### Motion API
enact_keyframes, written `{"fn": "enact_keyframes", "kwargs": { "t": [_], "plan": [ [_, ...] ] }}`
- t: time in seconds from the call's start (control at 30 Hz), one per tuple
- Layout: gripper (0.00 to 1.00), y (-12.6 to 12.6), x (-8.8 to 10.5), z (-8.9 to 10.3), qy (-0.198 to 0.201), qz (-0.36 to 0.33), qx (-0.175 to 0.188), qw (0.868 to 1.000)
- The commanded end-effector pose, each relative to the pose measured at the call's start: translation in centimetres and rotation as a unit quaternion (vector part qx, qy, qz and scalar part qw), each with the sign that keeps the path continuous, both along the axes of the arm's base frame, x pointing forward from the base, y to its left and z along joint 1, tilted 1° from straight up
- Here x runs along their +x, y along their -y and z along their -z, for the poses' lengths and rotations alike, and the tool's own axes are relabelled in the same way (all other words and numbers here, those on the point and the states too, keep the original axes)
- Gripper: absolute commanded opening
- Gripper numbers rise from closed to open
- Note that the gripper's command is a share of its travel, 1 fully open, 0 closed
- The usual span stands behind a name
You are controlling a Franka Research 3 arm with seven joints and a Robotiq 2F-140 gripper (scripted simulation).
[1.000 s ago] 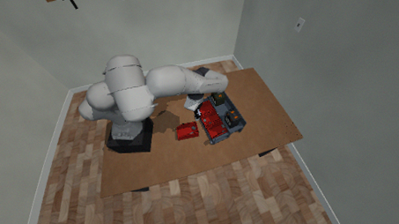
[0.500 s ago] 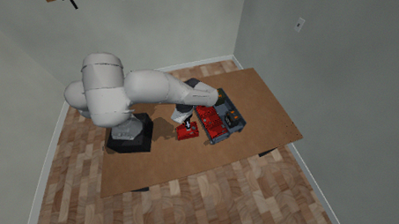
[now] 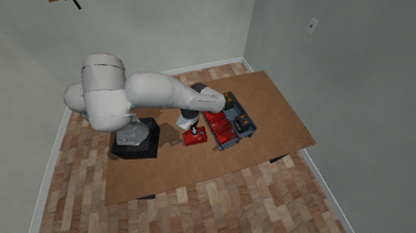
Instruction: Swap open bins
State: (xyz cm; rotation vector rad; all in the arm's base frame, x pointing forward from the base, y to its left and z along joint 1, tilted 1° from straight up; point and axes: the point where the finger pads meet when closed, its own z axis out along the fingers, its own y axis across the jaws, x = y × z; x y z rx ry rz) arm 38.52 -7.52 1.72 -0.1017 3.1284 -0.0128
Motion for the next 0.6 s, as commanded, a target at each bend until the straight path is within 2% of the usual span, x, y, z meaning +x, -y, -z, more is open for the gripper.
{"fn": "enact_keyframes", "kwargs": {
  "t": [0.0,0.4,0.43,0.57],
  "plan": [
    [0.0,-0.13,0.05,0.0,0.002,0.006,0.002,1.0],
    [0.0,-0.13,0.05,0.0,0.002,0.006,0.002,1.0],
    [0.15,-0.13,0.05,0.0,0.002,0.006,0.002,1.0],
    [0.15,-0.13,0.05,0.0,0.002,0.006,0.002,1.0]
  ]
}}
